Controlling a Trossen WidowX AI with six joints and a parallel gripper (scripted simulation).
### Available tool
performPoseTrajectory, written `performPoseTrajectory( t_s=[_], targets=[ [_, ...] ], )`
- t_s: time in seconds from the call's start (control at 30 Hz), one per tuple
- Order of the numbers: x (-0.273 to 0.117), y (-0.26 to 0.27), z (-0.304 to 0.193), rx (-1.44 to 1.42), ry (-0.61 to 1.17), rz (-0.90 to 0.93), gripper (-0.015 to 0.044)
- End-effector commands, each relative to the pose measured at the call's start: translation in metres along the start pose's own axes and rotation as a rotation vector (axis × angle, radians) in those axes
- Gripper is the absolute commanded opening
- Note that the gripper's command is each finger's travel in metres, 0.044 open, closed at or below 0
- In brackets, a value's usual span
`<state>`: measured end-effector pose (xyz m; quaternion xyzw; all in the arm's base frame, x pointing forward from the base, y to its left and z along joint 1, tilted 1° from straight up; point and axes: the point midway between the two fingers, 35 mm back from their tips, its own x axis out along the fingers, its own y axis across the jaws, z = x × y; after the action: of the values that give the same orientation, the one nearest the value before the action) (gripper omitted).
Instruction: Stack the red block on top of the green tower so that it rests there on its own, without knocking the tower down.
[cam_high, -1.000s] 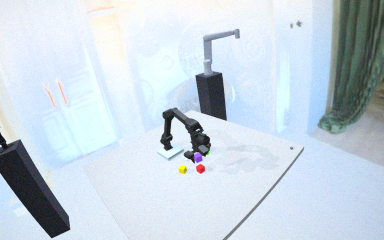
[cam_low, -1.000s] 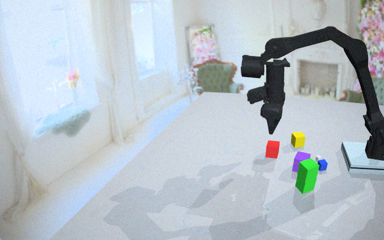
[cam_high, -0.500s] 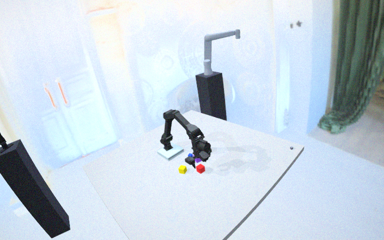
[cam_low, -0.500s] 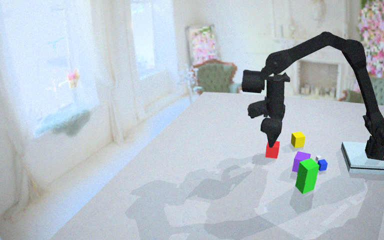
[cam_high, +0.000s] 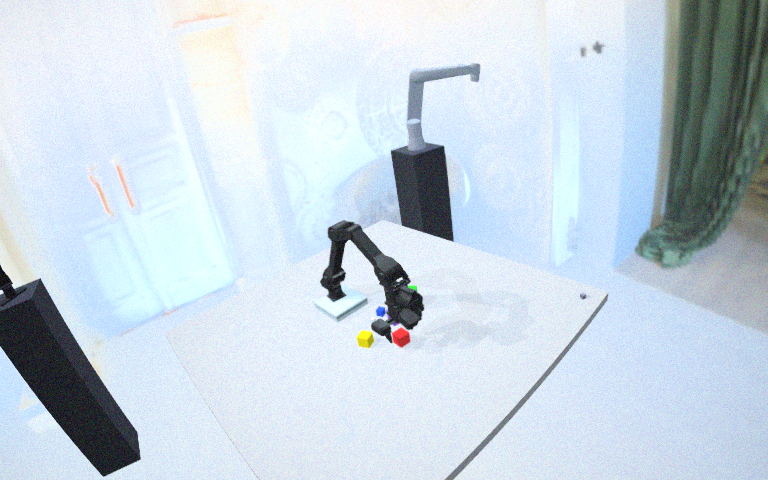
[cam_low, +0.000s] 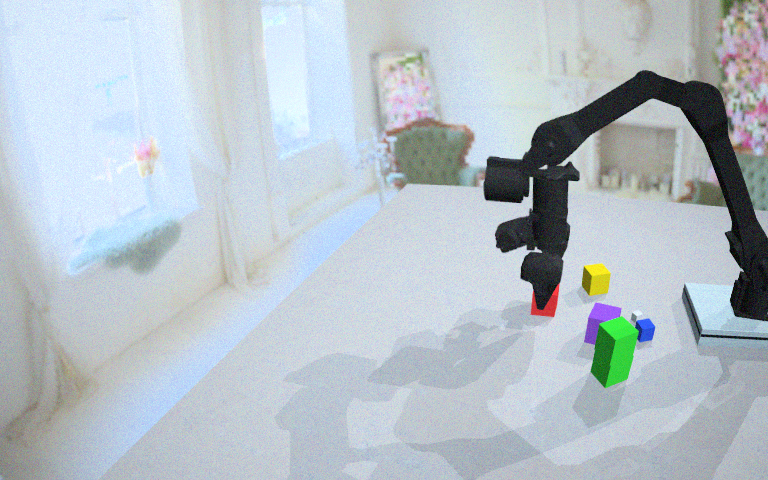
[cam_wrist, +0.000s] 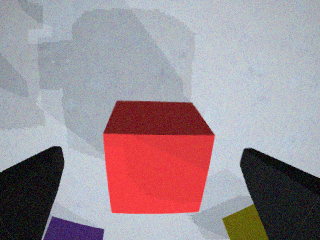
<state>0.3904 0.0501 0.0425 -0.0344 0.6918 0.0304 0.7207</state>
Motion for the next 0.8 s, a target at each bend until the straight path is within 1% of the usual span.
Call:
performPoseTrajectory(
  t_s=[0.0,0.27,0.73,0.77],
  targets=[
    [0.008,-0.001,-0.002,0.000,0.006,-0.003,0.0440],
    [0.020,-0.001,-0.002,0.000,0.006,-0.003,0.0440],
    [0.019,-0.001,-0.002,0.000,0.006,-0.003,0.0440],
    [0.019,-0.001,-0.002,0.000,0.006,-0.003,0.0414]
  ],
)
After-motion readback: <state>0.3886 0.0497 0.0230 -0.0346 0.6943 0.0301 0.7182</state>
